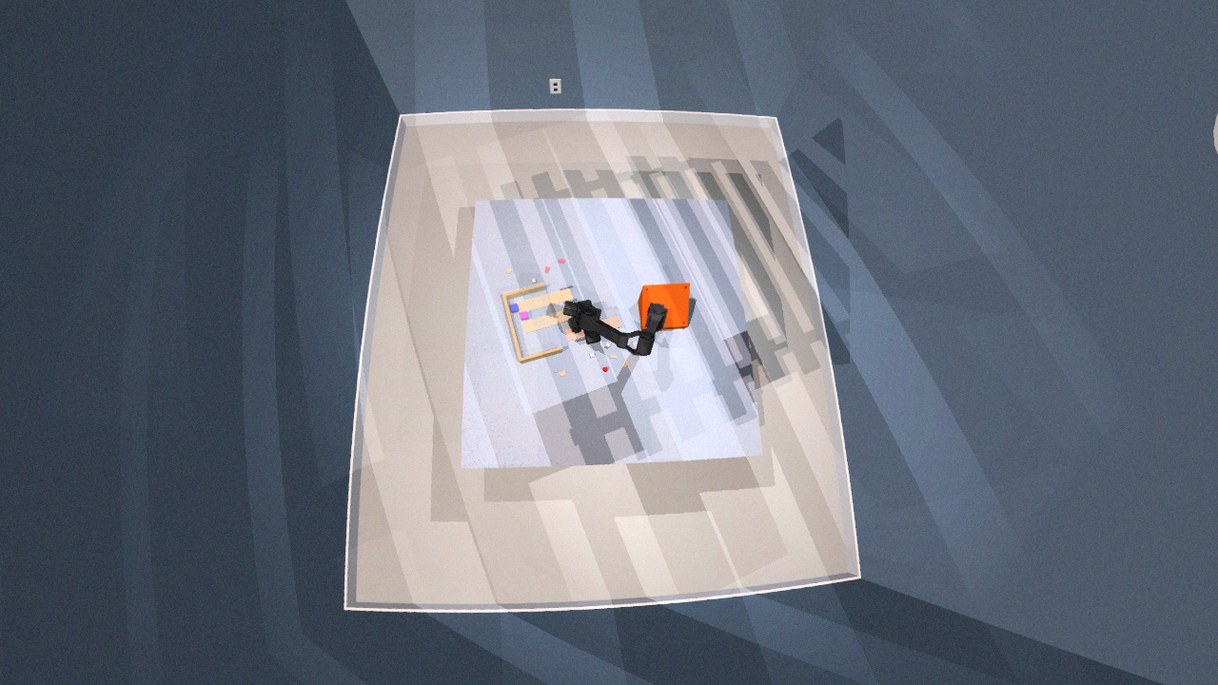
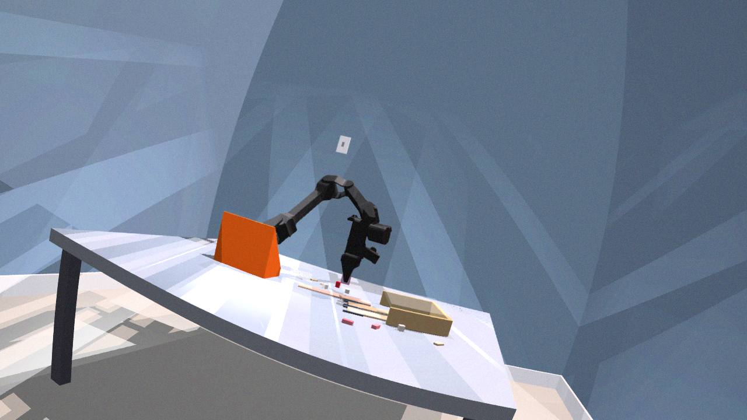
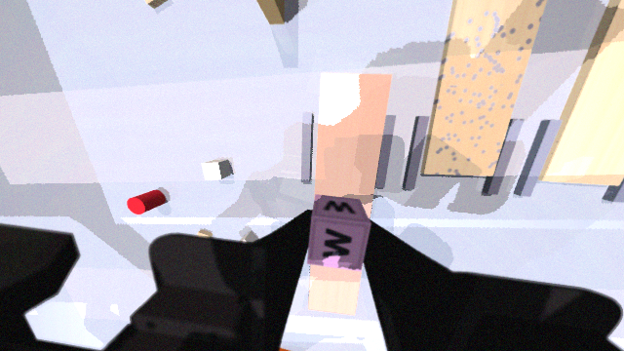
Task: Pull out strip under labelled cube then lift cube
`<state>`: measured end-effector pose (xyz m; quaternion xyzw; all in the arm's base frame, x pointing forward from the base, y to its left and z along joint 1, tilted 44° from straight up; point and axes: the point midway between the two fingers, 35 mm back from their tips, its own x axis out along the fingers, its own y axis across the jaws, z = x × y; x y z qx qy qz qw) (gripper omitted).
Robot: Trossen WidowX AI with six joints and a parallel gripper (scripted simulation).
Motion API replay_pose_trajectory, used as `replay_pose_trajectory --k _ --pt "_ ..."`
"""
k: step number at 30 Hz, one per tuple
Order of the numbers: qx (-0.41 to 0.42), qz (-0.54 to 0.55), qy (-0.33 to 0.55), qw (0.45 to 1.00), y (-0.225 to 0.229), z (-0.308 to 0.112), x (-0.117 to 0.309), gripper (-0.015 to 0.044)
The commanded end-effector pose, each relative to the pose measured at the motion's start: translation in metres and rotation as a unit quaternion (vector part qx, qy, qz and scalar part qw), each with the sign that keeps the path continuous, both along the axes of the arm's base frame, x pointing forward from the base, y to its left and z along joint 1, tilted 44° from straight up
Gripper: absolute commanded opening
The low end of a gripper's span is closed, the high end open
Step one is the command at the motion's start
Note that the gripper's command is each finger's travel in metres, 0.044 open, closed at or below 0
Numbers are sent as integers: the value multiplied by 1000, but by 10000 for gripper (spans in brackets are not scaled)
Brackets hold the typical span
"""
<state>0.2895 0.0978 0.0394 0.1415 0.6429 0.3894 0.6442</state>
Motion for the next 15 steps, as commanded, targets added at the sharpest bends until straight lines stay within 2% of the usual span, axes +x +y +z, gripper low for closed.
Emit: replay_pose_trajectory --k 1,6,15 --pt "-1 1 -1 1000 -7 4 -2 0" --pt "-2 1 -1 1000 -25 23 1 0" --pt "-2 1 -1 1000 -26 24 1 0"
